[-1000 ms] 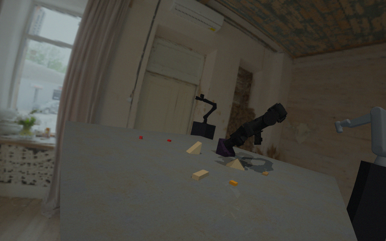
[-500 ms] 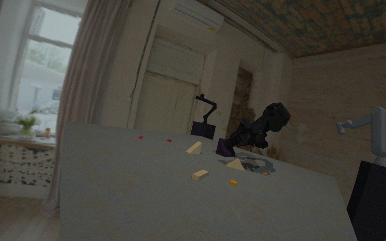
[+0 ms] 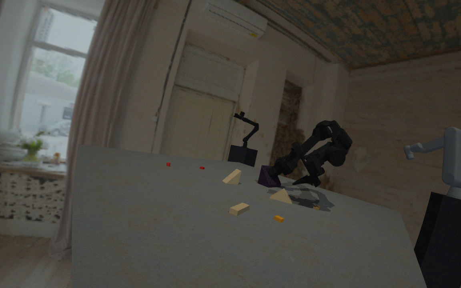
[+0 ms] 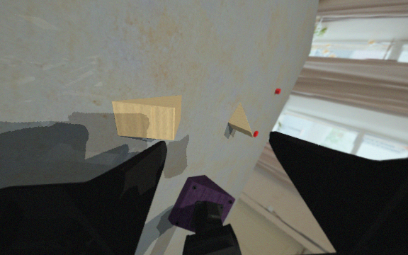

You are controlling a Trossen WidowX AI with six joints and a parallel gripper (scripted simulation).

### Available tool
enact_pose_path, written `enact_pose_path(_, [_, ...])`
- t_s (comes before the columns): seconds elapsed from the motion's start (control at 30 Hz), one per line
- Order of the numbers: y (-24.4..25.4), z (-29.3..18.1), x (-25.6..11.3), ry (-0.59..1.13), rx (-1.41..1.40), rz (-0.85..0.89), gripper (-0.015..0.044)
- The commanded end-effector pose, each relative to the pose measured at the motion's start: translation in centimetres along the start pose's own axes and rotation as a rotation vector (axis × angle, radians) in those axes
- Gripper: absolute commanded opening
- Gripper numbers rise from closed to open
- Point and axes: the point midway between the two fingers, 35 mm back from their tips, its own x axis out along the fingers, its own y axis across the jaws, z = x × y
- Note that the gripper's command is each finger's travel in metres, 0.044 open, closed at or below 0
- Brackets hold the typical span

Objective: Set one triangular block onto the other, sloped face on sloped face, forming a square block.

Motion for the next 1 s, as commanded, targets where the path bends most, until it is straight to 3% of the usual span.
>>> enact_pose_path(0.0, [2.4,0.6,-1.6,-0.011,0.69,0.016,0.044])
enact_pose_path(0.73, [6.0,0.5,-3.6,0.027,1.77,0.057,0.044])
enact_pose_path(0.97, [6.1,0.5,-3.6,0.028,1.797,0.057,0.044])
